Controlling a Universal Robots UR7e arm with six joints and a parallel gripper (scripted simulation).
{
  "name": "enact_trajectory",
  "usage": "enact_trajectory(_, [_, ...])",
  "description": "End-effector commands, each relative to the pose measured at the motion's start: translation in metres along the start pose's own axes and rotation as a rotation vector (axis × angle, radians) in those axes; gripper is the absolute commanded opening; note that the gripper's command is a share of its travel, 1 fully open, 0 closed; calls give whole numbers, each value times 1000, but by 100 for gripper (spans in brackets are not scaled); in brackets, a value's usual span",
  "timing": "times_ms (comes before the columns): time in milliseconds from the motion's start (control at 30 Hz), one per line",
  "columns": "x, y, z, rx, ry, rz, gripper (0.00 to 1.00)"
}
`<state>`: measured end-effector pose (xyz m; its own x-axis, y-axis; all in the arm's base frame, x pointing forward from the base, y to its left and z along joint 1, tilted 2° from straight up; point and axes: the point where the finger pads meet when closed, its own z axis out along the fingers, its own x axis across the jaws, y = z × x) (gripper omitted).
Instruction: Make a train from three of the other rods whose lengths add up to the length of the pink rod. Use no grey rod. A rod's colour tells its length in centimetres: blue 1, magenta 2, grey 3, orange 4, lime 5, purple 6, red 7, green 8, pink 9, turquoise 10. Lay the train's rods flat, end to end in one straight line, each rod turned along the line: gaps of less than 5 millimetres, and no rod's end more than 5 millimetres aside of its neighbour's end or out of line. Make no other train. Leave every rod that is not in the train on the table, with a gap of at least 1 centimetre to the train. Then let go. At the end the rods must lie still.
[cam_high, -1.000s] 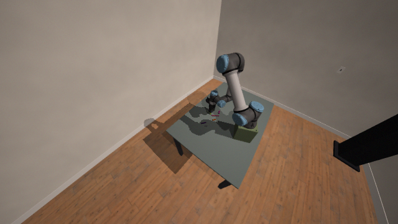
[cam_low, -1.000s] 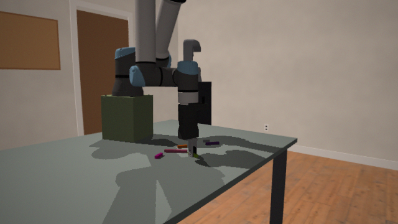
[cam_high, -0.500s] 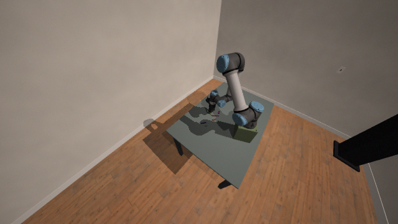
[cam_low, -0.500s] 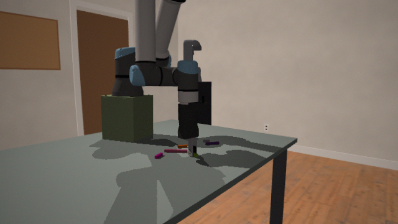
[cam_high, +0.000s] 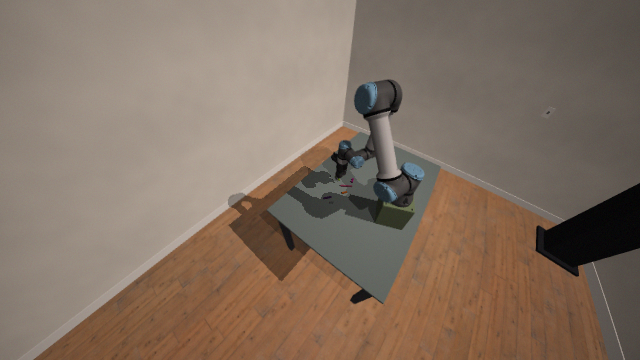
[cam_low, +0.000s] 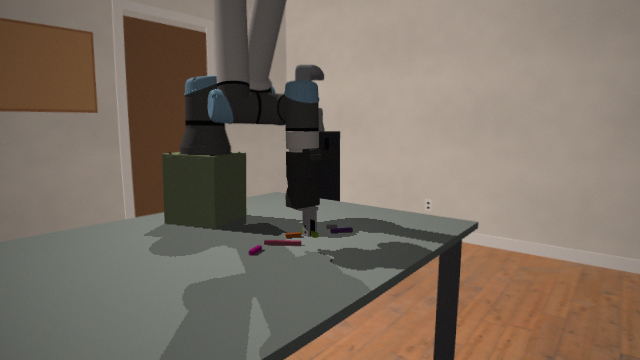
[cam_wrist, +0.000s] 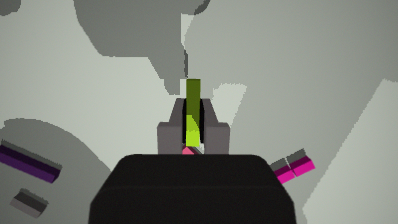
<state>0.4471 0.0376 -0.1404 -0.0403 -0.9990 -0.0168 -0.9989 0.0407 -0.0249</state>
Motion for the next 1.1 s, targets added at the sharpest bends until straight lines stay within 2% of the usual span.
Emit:
enact_trajectory(0, [0, -1, -20, 2, 0, 0, 24])
enact_trajectory(67, [0, -1, -20, 2, 0, 0, 24])
enact_trajectory(300, [0, 0, -47, 2, 0, 0, 24])
enact_trajectory(500, [0, 0, -60, 2, 0, 0, 24])
enact_trajectory(1067, [0, 0, -64, 2, 0, 3, 24])
